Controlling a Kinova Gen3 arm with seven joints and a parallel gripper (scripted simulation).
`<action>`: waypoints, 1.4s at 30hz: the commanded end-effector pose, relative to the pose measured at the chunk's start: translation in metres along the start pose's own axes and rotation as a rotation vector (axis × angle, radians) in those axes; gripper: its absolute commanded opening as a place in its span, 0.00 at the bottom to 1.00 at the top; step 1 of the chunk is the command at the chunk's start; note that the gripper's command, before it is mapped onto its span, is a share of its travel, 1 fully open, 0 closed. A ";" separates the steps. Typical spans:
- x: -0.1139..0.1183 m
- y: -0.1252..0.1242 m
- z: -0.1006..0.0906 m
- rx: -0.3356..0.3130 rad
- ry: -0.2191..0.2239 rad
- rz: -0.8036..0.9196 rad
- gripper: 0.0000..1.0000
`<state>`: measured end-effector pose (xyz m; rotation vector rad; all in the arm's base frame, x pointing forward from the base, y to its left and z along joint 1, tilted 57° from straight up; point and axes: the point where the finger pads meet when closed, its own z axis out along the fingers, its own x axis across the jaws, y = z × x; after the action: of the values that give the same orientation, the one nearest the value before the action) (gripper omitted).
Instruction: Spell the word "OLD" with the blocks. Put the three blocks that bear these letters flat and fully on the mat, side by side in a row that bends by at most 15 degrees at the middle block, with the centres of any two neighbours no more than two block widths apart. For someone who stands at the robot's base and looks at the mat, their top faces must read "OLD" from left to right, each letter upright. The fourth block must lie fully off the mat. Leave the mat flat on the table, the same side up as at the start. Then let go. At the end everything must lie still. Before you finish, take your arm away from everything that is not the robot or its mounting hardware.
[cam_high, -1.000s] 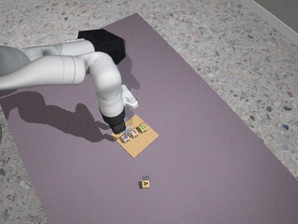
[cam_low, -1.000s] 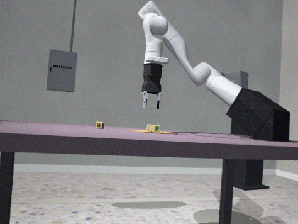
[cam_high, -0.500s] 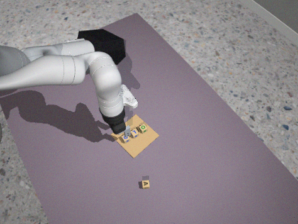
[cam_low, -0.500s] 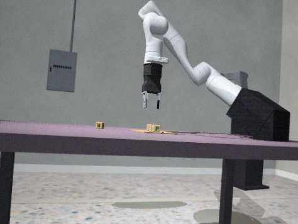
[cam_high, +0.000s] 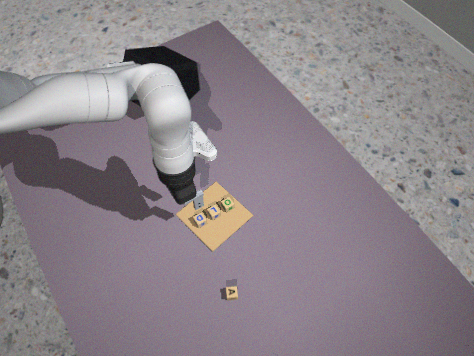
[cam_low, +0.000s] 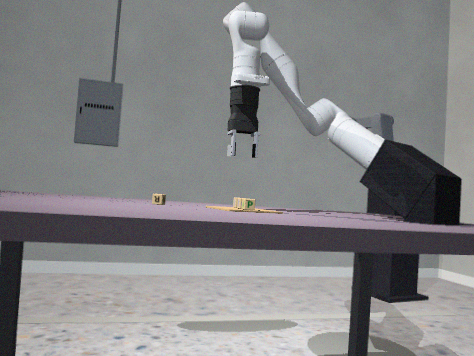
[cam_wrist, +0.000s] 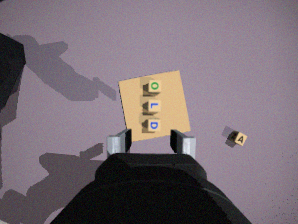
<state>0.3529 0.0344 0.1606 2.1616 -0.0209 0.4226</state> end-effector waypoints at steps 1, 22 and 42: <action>0.004 -0.005 -0.020 0.021 0.018 0.003 1.00; 0.004 -0.004 -0.048 0.021 0.018 0.003 1.00; 0.004 -0.004 -0.048 0.021 0.018 0.003 1.00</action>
<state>0.3434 0.0746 0.1838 2.1772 -0.0104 0.4445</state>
